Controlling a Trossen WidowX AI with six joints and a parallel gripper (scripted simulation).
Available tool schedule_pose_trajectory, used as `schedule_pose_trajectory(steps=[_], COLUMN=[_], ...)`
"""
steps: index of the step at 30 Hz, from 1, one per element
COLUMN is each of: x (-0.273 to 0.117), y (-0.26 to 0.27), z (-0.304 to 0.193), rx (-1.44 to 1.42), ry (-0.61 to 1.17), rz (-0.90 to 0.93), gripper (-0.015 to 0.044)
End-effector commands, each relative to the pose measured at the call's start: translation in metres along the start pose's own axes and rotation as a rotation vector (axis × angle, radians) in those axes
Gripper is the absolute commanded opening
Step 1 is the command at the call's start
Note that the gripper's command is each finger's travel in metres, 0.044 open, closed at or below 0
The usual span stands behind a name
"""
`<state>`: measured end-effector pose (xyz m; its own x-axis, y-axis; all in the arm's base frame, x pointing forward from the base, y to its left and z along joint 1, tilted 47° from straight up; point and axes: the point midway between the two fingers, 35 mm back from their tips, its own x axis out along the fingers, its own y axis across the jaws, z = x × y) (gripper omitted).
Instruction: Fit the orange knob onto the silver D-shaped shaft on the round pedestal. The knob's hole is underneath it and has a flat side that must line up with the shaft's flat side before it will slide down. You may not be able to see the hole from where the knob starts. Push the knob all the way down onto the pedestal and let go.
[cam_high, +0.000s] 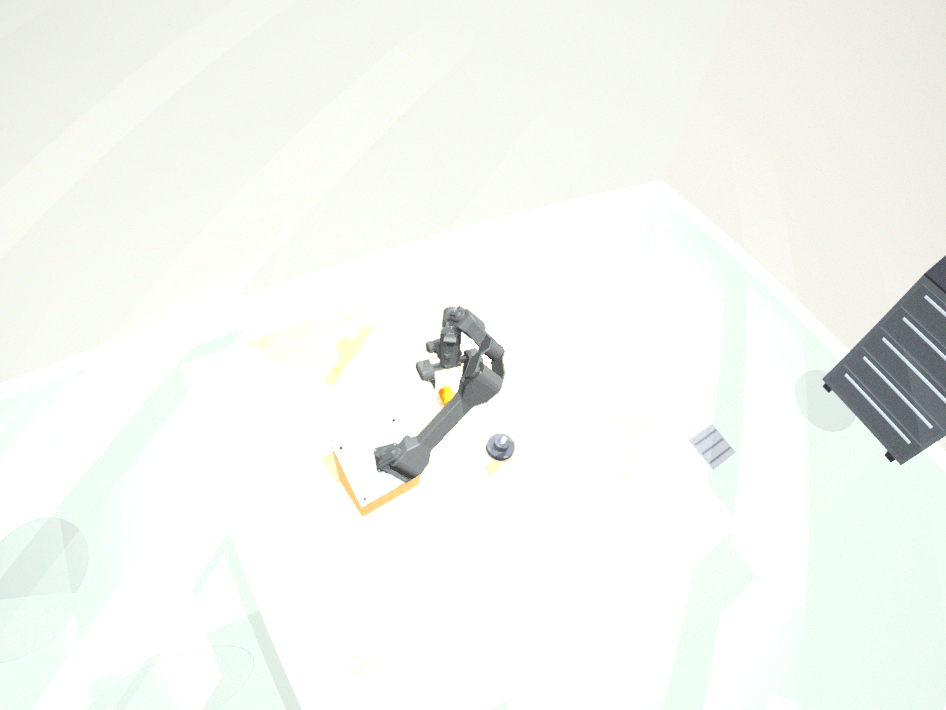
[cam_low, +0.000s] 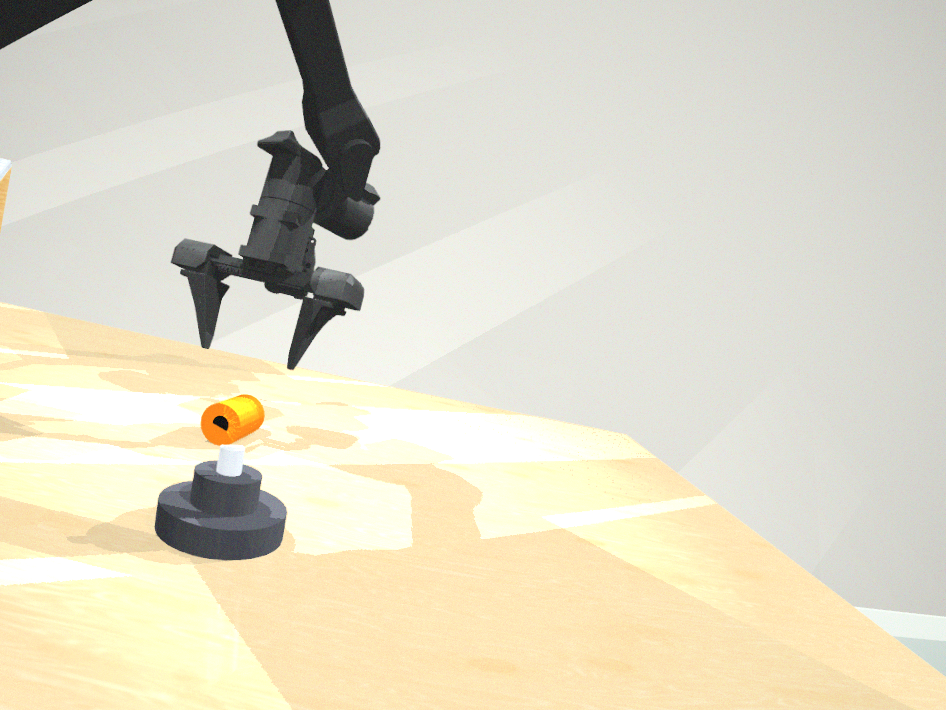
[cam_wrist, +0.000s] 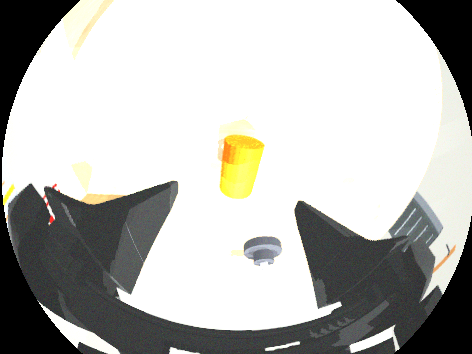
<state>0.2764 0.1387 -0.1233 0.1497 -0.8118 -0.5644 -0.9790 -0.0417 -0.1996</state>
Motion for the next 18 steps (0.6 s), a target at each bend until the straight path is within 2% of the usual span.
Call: schedule_pose_trajectory(steps=[1, 5, 18], x=[0.000, 0.022, 0.037], y=[-0.001, -0.001, -0.002], z=[0.000, 0.003, 0.006], rx=[-0.027, -0.027, -0.027], ry=[0.004, 0.005, 0.005], rz=[-0.007, -0.007, -0.007], gripper=[0.0440, 0.0440, 0.0440])
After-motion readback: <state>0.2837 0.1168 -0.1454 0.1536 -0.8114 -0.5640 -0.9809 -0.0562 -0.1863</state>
